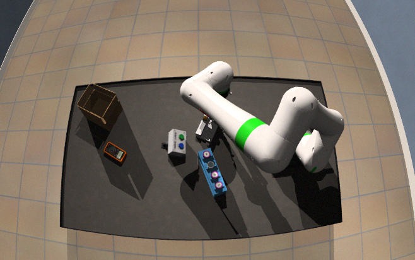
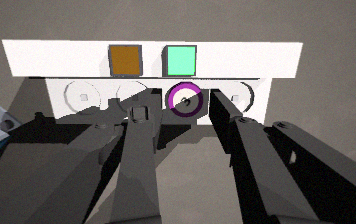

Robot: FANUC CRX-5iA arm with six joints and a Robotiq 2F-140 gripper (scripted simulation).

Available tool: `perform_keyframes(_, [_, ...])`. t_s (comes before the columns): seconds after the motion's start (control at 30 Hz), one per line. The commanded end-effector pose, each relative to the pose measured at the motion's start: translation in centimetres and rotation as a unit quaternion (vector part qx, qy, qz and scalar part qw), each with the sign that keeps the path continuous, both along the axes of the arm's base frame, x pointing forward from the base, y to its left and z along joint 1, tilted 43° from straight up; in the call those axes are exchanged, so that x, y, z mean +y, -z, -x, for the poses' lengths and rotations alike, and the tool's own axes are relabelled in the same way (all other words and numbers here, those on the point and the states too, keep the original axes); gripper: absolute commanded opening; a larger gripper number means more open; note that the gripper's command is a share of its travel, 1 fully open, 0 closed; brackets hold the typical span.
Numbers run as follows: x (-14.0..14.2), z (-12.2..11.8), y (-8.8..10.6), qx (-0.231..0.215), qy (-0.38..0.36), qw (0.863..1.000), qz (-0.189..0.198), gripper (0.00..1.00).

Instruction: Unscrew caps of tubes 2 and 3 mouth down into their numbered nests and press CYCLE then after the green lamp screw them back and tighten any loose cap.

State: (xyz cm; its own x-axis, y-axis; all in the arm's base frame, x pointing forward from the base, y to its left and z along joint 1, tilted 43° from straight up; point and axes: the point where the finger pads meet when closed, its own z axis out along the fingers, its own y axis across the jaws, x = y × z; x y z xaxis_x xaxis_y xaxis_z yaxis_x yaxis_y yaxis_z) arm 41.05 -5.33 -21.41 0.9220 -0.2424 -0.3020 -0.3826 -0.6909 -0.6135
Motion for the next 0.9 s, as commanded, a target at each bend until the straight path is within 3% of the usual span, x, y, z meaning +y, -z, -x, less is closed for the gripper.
perform_keyframes(0.0, [-0.03,-0.05,0.04,-0.001,0.000,1.000,0.001,0.36])
perform_keyframes(0.8, [0.58,0.01,0.69,-0.001,0.000,1.000,0.001,0.36])
perform_keyframes(0.83, [0.58,0.01,0.69,-0.001,0.000,1.000,0.001,0.30])
perform_keyframes(0.87, [0.58,0.01,0.69,-0.001,0.000,1.000,0.001,0.30])
